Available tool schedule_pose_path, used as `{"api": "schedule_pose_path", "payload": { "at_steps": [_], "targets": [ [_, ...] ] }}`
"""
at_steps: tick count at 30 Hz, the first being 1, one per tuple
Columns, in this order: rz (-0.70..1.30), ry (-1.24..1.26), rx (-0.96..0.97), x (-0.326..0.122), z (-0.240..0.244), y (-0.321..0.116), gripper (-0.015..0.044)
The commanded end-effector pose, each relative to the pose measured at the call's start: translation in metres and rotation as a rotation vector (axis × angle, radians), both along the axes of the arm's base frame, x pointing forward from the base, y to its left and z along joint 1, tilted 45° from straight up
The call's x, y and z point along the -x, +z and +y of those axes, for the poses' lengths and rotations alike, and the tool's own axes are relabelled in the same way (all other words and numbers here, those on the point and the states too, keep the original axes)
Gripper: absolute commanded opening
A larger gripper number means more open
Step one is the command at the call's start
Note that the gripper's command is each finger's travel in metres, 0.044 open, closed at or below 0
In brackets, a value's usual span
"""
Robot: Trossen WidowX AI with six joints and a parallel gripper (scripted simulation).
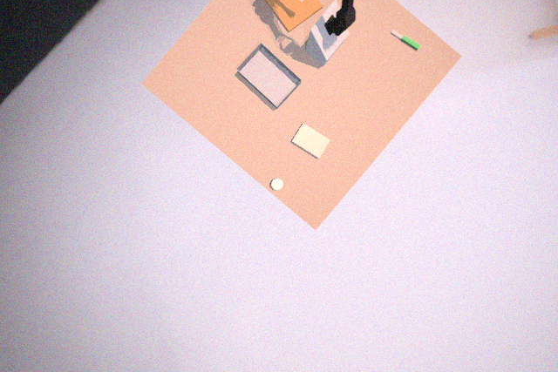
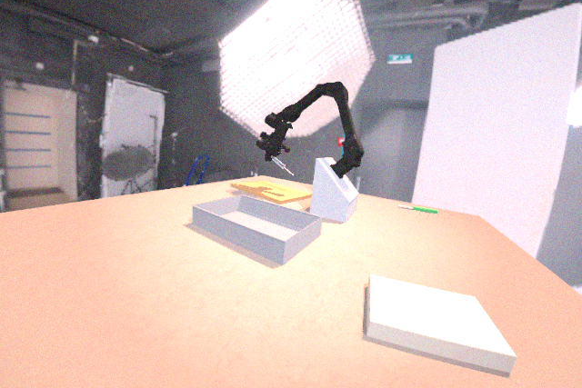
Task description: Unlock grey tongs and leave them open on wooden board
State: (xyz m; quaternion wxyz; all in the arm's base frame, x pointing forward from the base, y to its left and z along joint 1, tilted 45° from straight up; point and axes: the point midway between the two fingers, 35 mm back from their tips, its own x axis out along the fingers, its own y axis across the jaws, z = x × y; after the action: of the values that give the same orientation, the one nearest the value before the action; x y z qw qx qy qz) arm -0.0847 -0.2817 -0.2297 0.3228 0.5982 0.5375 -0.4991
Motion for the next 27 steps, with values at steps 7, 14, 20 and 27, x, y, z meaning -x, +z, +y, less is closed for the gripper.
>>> {"api": "schedule_pose_path", "payload": {
  "at_steps": [7,14,20,27],
  "targets": [
    [0.037,0.031,0.155,0.000,-0.005,0.004,-0.0150],
    [0.061,0.050,0.264,0.000,-0.007,0.011,-0.0150],
    [0.083,0.066,0.357,-0.001,-0.008,0.019,-0.0150],
    [0.110,0.085,0.466,-0.002,-0.008,0.031,-0.0150]
  ]
}}
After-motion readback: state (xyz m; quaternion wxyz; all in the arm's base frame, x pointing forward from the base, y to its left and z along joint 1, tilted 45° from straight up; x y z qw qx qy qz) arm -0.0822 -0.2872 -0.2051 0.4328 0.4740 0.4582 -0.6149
